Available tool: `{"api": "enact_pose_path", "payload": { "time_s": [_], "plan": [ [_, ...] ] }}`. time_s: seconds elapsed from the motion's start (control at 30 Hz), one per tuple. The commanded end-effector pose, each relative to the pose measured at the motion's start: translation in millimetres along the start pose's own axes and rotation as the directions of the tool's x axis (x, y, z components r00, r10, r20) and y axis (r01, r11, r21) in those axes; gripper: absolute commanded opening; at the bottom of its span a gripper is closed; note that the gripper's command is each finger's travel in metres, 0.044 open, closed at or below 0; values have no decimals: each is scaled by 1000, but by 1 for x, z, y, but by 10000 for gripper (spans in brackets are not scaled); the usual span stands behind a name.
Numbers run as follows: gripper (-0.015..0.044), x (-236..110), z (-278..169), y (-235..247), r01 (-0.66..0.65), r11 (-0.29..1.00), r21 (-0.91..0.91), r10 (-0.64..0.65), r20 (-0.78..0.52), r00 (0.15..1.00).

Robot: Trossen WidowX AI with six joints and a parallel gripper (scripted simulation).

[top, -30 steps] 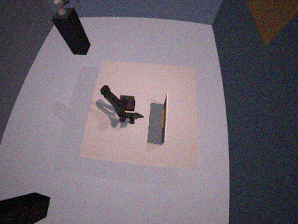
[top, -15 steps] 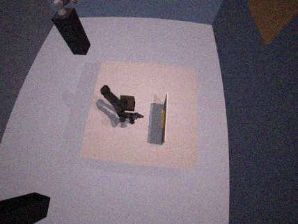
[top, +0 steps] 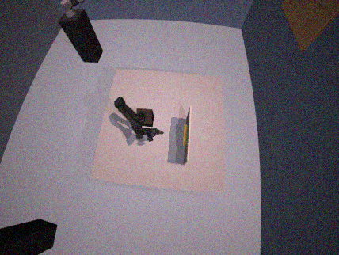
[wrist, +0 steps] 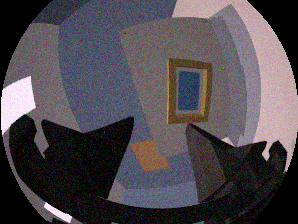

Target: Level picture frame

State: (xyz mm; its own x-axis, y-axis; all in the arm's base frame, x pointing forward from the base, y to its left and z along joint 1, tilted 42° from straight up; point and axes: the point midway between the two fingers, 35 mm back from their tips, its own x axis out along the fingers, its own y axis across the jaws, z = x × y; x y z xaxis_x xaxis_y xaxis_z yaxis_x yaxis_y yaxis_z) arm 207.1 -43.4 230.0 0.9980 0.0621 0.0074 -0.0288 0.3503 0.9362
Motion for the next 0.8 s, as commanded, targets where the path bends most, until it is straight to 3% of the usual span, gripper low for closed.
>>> {"api": "enact_pose_path", "payload": {
  "time_s": [0.0,0.6,0.77],
  "plan": [
    [260,0,-1,0,-1,1000,4,1,-4,1000],
    [260,1,0,0,0,1000,-2,0,0,1000],
    [260,25,10,-10,-2,999,-45,2,-1,1000]
  ]
}}
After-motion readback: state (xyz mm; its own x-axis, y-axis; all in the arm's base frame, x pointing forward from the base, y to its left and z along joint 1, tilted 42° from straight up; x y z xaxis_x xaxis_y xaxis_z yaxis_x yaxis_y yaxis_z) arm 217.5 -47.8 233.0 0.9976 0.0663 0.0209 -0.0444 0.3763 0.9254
